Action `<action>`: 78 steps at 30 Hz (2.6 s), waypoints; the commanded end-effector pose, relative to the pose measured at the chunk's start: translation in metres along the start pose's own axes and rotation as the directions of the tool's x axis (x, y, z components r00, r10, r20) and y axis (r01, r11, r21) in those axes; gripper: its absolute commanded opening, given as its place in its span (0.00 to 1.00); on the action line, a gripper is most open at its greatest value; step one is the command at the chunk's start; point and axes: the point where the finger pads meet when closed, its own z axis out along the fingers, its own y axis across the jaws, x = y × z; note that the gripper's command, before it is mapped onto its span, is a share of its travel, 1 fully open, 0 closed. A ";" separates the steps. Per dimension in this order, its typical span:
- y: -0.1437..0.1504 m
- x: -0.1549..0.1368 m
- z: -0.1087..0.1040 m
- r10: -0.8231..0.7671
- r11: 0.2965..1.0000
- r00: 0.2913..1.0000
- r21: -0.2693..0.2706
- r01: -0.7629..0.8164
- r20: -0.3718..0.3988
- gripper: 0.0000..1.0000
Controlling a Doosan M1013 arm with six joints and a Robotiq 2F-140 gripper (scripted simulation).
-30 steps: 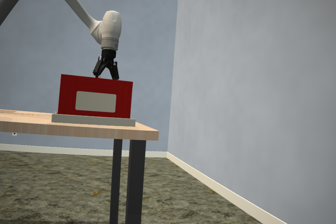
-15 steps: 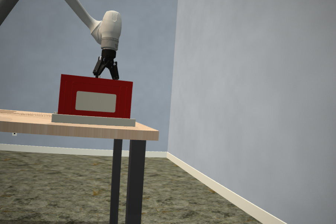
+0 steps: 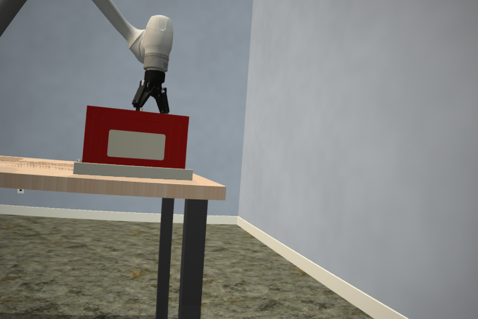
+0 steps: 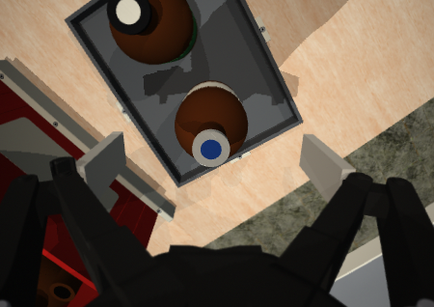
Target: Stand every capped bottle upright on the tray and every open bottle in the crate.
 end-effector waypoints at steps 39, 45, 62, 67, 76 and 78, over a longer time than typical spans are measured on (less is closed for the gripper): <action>0.000 0.000 -0.073 0.000 1.000 1.000 0.000 0.000 0.000 1.00; 0.000 0.000 -0.093 0.000 1.000 1.000 0.000 0.000 0.000 1.00; 0.000 0.000 -0.128 0.000 1.000 1.000 0.000 0.000 0.000 1.00; 0.000 0.000 -0.139 0.000 1.000 1.000 0.000 0.000 0.000 1.00; 0.000 0.000 -0.137 0.000 1.000 1.000 0.000 0.000 0.000 1.00; 0.000 0.000 -0.137 0.000 1.000 1.000 0.000 0.000 0.000 1.00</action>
